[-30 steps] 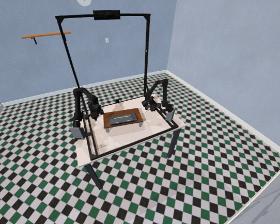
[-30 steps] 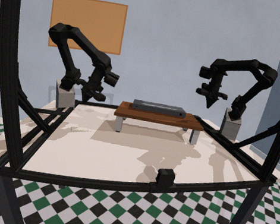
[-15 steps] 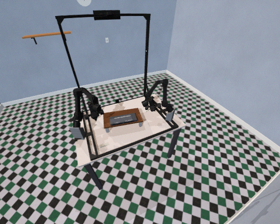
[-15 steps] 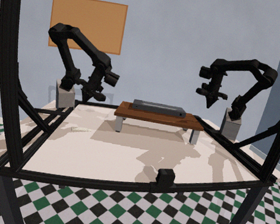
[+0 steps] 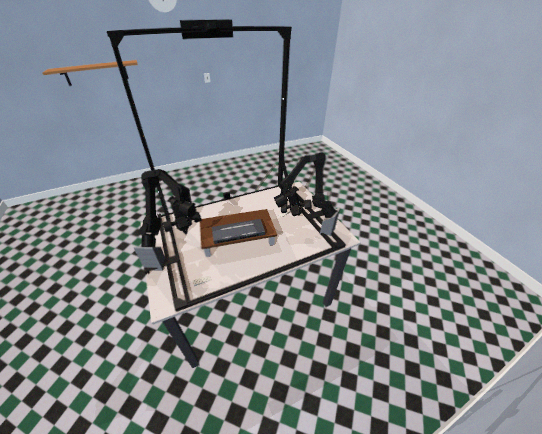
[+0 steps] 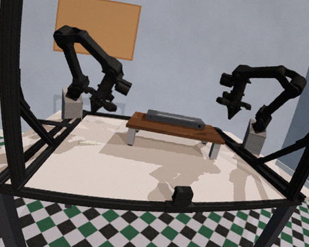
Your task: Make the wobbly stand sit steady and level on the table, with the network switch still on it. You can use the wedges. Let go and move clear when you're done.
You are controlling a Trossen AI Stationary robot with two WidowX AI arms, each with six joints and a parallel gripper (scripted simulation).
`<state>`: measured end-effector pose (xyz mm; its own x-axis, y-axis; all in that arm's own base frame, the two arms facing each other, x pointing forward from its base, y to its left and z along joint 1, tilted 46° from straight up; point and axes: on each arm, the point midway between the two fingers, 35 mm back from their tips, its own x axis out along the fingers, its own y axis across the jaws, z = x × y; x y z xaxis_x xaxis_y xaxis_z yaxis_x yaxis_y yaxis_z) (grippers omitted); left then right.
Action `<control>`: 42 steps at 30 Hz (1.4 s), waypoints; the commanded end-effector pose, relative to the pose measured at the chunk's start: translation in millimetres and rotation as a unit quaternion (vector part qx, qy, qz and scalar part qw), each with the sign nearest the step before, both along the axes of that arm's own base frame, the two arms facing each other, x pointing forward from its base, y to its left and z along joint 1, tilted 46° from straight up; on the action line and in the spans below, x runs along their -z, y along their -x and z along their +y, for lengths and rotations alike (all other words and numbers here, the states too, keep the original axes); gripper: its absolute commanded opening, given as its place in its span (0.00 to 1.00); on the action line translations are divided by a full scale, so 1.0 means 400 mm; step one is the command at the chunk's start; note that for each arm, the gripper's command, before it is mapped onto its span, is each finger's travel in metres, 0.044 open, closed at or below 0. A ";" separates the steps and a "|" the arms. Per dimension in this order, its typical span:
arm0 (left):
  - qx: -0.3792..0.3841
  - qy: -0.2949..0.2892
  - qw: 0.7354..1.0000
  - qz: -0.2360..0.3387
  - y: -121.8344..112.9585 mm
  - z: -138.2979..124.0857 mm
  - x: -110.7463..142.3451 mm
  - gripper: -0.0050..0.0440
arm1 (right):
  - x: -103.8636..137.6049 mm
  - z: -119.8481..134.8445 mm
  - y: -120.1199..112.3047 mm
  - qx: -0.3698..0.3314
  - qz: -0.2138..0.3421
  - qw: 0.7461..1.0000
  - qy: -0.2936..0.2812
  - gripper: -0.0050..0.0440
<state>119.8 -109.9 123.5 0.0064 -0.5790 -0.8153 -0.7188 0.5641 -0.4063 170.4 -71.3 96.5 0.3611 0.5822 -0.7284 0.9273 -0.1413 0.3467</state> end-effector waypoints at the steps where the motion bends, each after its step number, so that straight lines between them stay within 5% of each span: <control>1: -0.033 0.008 0.999 0.010 -0.014 0.027 -0.002 0.10 | 0.000 0.000 0.000 0.000 0.000 1.000 0.000 0.10; 26: -0.044 0.010 0.999 0.012 -0.018 0.035 -0.003 0.10 | 0.000 0.000 0.000 0.000 0.000 1.000 0.000 0.10; 27: 0.002 -0.001 1.000 -0.007 -0.005 0.001 0.000 0.10 | 0.000 0.000 0.000 0.000 0.000 1.000 0.000 0.10; 42: 0.027 -0.014 0.996 -0.081 -0.054 0.005 -0.001 0.10 | 0.000 0.000 0.000 0.000 0.000 1.000 0.000 0.10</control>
